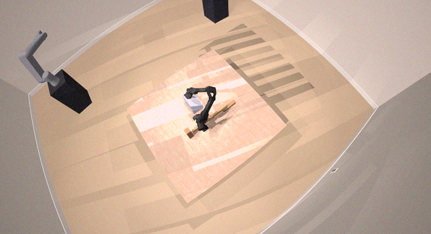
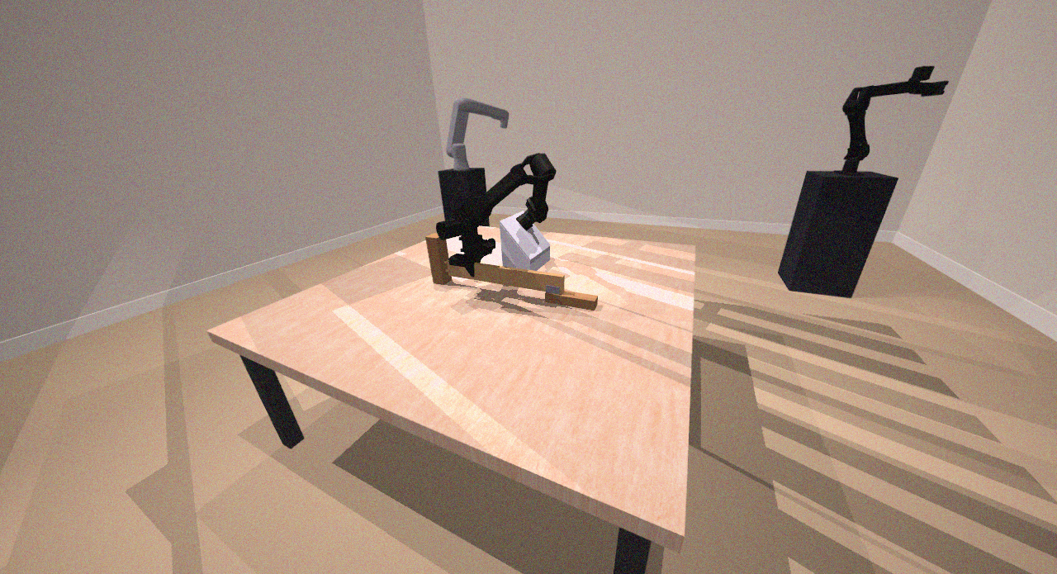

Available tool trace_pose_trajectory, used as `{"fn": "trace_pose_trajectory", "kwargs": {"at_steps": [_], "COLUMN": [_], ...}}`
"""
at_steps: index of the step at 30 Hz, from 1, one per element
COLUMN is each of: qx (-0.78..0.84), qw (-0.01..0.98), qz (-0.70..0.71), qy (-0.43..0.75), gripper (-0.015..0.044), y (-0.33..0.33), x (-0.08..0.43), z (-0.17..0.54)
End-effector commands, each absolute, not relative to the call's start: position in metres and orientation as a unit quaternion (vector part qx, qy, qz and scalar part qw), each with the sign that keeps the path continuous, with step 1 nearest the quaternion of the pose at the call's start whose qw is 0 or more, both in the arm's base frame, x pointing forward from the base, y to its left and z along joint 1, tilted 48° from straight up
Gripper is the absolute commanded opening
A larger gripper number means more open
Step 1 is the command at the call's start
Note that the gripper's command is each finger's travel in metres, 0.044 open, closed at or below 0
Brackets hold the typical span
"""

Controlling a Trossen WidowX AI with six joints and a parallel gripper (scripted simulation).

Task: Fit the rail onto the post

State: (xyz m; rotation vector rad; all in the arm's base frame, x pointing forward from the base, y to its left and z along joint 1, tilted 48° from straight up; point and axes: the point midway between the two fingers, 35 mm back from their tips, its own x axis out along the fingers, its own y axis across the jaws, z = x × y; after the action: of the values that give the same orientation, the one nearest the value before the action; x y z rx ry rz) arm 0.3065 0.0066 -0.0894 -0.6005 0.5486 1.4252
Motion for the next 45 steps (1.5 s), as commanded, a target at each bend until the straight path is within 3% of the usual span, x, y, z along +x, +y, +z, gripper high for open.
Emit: {"fn": "trace_pose_trajectory", "kwargs": {"at_steps": [1,45], "qx": [-0.269,-0.269], "qw": [0.684,0.684], "qz": [0.633,0.633], "qy": [0.244,0.244], "gripper": [0.0000,0.0000], "y": [0.0066,0.0003], "x": [0.3077,0.3081], "z": [-0.0867,-0.0885]}}
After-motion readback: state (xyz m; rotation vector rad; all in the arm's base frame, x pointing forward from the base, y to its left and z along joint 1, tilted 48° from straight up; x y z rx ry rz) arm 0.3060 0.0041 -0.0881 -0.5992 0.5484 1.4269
